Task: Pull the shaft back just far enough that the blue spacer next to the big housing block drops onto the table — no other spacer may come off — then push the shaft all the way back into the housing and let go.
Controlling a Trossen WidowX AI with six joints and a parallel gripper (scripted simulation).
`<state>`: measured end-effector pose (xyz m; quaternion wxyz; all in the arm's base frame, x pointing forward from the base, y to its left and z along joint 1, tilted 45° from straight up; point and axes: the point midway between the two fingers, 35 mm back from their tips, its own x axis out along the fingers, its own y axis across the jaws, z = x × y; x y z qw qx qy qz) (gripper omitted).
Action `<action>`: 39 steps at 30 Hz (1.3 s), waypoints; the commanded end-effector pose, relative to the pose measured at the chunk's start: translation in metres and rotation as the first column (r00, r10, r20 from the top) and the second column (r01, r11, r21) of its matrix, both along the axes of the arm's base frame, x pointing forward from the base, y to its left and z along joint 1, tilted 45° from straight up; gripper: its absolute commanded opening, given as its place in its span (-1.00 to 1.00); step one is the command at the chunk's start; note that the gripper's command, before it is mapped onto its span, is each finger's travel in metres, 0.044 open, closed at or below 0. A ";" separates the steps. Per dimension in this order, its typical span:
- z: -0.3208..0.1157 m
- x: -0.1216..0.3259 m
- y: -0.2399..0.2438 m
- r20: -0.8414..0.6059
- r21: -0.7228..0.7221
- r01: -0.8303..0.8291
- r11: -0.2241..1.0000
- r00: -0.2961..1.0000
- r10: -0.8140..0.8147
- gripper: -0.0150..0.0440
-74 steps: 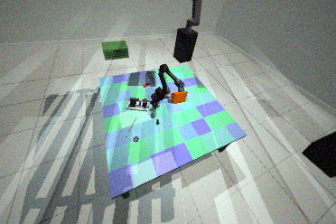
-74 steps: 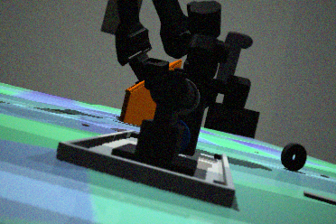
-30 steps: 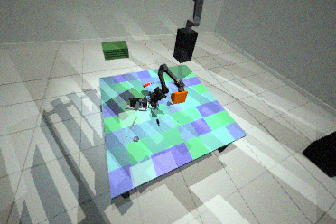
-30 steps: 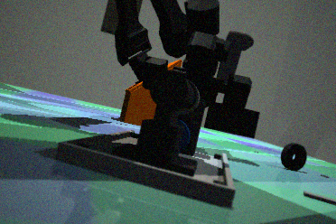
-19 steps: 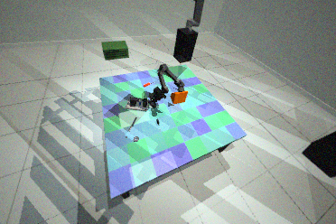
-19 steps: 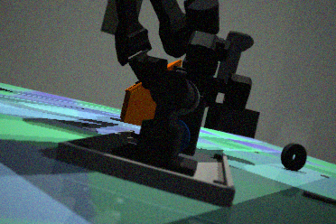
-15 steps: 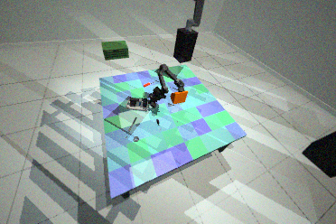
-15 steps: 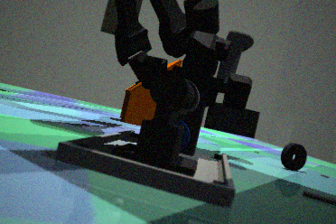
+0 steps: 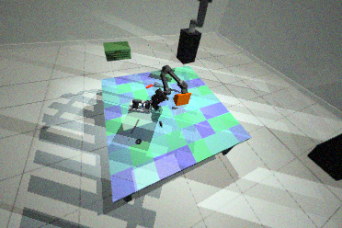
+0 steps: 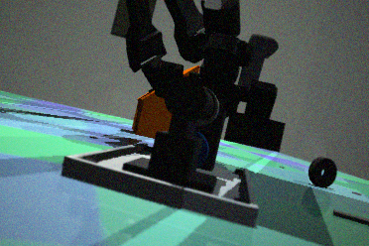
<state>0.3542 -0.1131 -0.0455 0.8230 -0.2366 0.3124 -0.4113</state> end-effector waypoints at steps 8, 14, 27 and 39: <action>0.003 0.005 -0.002 0.005 -0.003 0.000 1.000 1.000 0.000 -0.49; 0.003 0.007 -0.003 0.005 -0.003 0.000 1.000 1.000 0.000 -0.49; 0.004 0.009 -0.005 0.005 -0.003 0.000 1.000 1.000 0.000 -0.49; 0.002 0.006 -0.003 0.000 -0.001 0.000 1.000 1.000 0.000 0.13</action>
